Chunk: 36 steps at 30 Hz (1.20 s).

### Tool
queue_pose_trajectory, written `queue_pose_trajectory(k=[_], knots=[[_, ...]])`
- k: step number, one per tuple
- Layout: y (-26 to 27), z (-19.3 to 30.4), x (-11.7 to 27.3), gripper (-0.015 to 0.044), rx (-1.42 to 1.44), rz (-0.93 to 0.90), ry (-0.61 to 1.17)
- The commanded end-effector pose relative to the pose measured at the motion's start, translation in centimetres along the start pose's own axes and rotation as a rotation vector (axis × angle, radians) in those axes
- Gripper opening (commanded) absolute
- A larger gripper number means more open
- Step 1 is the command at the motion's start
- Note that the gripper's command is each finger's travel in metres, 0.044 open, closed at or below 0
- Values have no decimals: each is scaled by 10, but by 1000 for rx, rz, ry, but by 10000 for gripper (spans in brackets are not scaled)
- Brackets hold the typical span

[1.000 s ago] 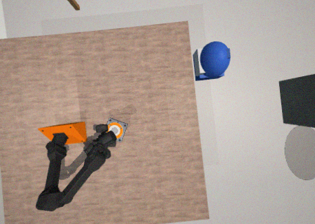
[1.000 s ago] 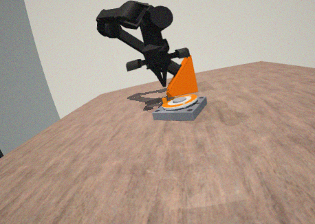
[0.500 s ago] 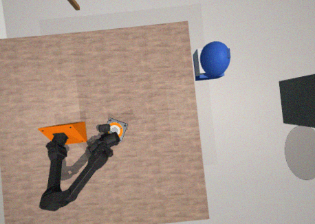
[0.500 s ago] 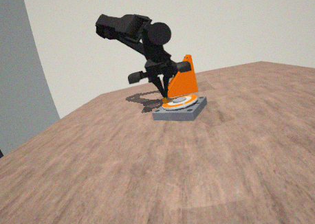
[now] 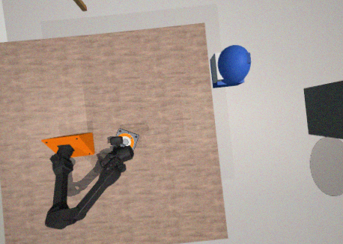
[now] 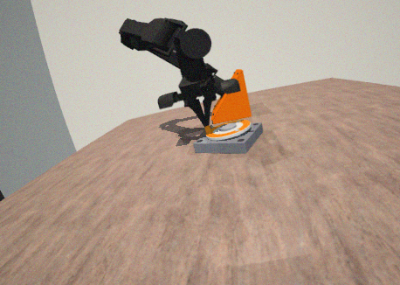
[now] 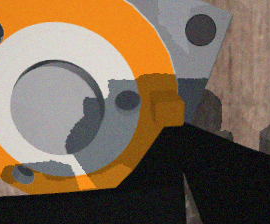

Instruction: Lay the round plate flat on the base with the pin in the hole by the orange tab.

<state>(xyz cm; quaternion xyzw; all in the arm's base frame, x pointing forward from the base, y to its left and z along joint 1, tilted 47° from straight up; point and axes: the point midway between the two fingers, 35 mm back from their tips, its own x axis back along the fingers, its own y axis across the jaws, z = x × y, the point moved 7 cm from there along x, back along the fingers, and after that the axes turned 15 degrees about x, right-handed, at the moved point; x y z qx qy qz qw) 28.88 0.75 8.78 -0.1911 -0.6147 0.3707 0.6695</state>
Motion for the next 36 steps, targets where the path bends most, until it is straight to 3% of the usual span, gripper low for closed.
queue_pose_trajectory(k=[1, 36], knots=[[-4, -5, 0, 0, -6, 3, -5], [-10, -21, 0, 0, -7, 3, -5]])
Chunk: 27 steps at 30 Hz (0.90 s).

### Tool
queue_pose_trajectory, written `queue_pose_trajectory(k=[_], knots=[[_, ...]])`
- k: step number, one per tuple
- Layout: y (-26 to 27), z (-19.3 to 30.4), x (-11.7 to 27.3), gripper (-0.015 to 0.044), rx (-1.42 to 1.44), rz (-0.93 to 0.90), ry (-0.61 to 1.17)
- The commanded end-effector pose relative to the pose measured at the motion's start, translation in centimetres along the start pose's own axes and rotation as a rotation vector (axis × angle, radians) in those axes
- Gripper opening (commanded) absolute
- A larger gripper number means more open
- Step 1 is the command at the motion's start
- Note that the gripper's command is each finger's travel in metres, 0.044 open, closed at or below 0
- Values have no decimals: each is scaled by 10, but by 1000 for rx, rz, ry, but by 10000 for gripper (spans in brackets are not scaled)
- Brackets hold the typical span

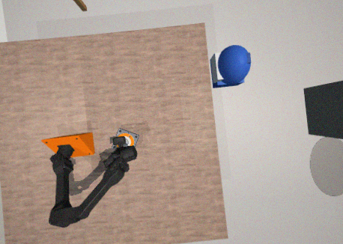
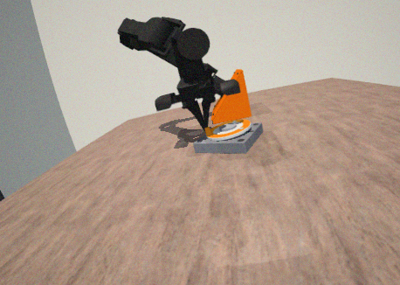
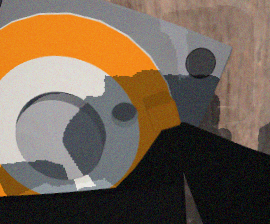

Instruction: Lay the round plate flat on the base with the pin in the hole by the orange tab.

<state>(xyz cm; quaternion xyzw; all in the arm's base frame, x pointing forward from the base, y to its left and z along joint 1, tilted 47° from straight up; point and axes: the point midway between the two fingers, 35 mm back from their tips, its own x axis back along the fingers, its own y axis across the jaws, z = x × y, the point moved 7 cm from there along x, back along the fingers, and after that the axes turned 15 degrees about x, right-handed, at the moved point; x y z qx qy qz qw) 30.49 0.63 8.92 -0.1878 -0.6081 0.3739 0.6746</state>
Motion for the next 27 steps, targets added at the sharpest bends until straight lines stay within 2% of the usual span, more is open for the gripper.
queue_pose_trajectory(k=[1, 27], knots=[[-4, -6, 1, 0, -22, 4, -17], [-4, -15, 1, 0, -22, 4, -17]])
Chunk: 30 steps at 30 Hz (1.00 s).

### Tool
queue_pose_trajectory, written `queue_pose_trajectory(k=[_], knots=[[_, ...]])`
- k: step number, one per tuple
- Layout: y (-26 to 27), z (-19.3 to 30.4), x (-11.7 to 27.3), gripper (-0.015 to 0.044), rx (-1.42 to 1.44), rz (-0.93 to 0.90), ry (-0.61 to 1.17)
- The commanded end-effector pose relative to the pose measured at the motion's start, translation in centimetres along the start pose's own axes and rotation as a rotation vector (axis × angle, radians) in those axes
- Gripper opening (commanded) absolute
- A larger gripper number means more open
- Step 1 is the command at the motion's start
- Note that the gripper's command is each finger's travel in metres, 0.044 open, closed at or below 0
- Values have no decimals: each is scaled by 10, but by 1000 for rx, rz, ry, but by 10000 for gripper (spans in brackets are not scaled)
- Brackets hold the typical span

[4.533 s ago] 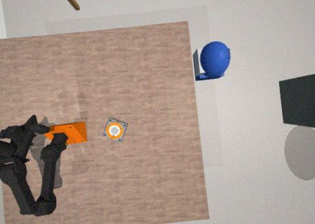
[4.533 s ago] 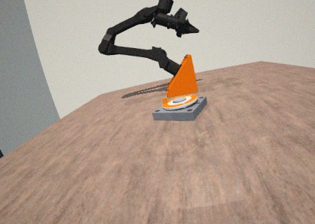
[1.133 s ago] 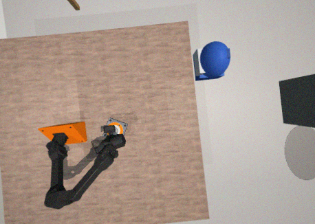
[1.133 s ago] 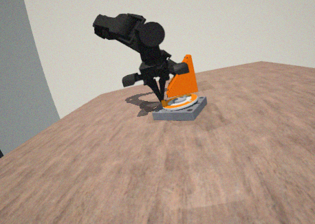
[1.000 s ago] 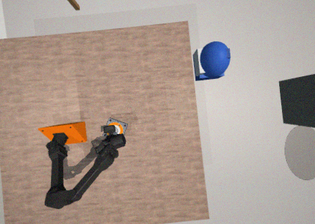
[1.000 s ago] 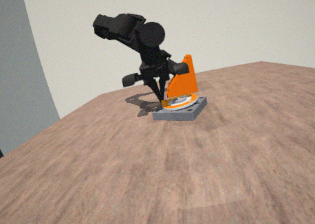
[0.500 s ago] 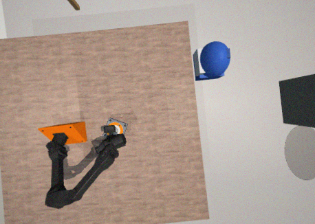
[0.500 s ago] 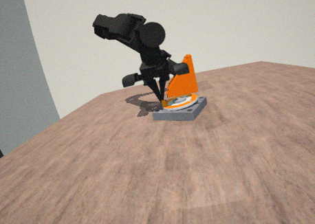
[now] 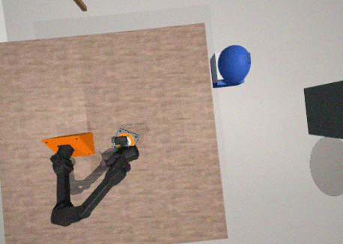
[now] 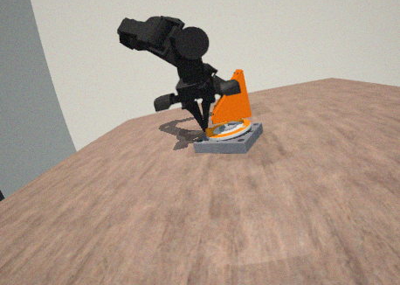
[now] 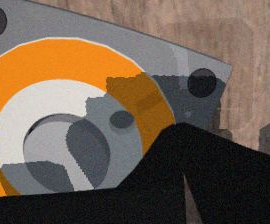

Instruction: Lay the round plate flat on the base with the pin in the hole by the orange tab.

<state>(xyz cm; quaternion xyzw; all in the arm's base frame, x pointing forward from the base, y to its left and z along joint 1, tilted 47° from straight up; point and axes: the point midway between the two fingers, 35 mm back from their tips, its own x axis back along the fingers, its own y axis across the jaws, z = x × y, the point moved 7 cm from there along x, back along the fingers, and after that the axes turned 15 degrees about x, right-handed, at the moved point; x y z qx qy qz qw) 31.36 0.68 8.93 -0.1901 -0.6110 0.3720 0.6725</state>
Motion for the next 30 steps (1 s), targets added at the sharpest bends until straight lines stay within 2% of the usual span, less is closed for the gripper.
queue_pose_trajectory(k=[1, 30], knots=[[-2, -8, 1, 0, -14, 4, -13], [14, -41, 2, 0, -15, 3, -15]])
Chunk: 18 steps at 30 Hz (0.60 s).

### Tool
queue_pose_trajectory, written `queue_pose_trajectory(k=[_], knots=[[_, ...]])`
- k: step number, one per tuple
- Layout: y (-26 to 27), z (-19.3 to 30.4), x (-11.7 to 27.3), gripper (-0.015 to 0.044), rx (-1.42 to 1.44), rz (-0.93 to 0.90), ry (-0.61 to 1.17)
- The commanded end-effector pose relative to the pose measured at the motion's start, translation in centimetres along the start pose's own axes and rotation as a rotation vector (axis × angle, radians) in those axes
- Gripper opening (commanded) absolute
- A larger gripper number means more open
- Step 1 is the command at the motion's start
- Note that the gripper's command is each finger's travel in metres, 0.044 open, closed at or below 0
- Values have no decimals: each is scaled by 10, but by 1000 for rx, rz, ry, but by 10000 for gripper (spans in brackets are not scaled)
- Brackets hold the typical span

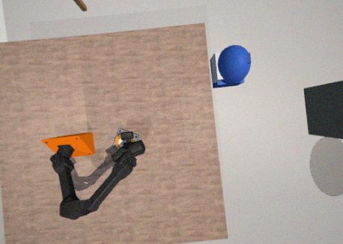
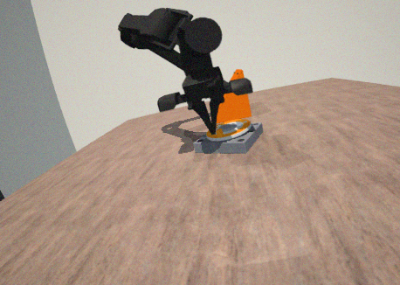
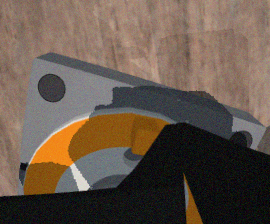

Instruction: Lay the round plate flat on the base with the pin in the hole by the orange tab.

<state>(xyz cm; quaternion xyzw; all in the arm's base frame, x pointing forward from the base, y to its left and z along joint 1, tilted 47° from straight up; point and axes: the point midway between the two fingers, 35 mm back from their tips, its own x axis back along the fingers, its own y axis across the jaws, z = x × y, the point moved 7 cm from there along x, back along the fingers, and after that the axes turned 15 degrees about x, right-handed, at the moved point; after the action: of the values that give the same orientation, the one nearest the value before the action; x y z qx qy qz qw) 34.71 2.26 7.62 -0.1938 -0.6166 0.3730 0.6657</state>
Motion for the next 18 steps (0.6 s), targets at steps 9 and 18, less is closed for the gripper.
queue_pose_trajectory(k=[9, 18], knots=[[12, -11, 1, 0, -5, -6, -2], [22, -15, 2, 0, -5, -7, -2]])
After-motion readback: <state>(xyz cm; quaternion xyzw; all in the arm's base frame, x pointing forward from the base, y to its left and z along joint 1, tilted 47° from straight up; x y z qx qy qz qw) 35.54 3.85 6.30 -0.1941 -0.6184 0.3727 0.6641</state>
